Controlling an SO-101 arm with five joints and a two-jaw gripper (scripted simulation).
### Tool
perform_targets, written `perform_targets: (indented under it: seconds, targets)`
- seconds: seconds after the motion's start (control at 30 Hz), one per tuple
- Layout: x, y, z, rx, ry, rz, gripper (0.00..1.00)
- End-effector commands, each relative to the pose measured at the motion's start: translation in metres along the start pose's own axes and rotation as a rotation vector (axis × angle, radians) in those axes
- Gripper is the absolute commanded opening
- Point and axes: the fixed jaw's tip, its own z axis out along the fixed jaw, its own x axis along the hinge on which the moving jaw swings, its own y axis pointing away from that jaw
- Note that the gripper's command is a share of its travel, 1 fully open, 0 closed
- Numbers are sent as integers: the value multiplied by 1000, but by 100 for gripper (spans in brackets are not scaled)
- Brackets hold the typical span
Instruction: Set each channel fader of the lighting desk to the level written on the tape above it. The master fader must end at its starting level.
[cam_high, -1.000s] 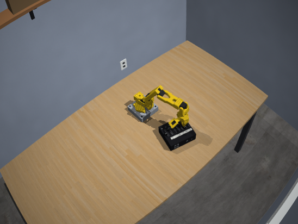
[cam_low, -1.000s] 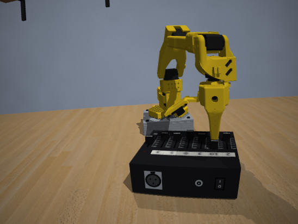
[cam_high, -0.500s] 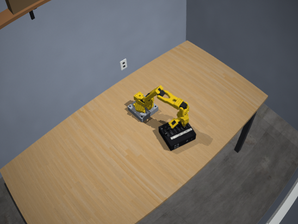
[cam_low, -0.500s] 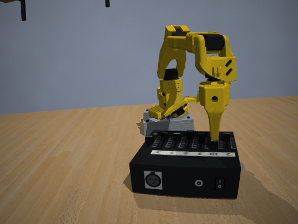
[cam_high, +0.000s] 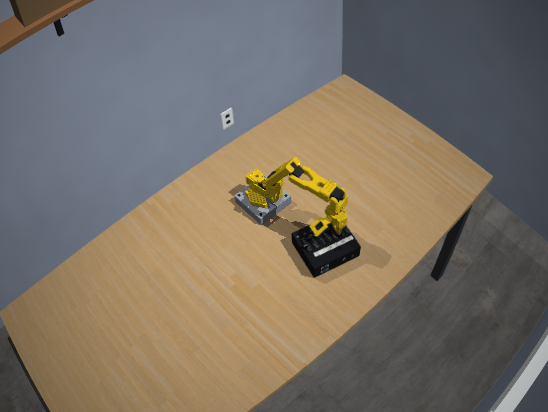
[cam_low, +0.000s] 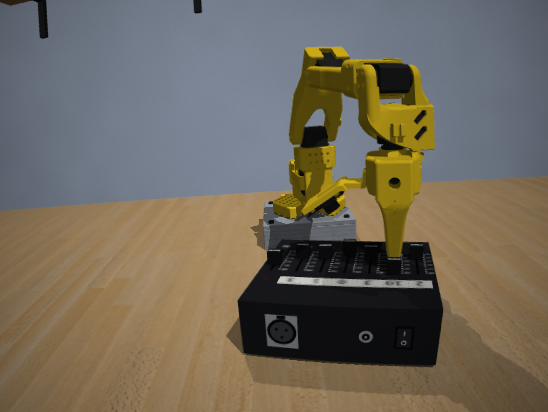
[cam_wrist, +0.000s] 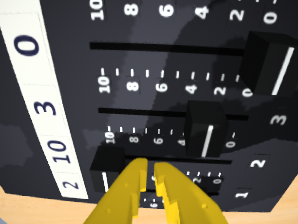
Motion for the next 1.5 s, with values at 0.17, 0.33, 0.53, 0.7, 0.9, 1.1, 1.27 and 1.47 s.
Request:
perform_targets:
  seconds: [0.17, 0.33, 0.53, 0.7, 0.9, 1.1, 1.27, 1.47]
  targets:
    - [-3, -4, 3, 9, -4, 5, 0]
    - [-3, -6, 3, 9, -4, 5, 0]
    - [-3, -8, 3, 9, -4, 5, 0]
    - [-3, -8, 3, 9, -4, 5, 0]
    - [-2, -8, 2, 9, -4, 5, 0]
    - [1, -8, 1, 9, -4, 5, 0]
    - [1, -8, 1, 9, -4, 5, 0]
    - [1, -8, 0, 9, -4, 5, 0]
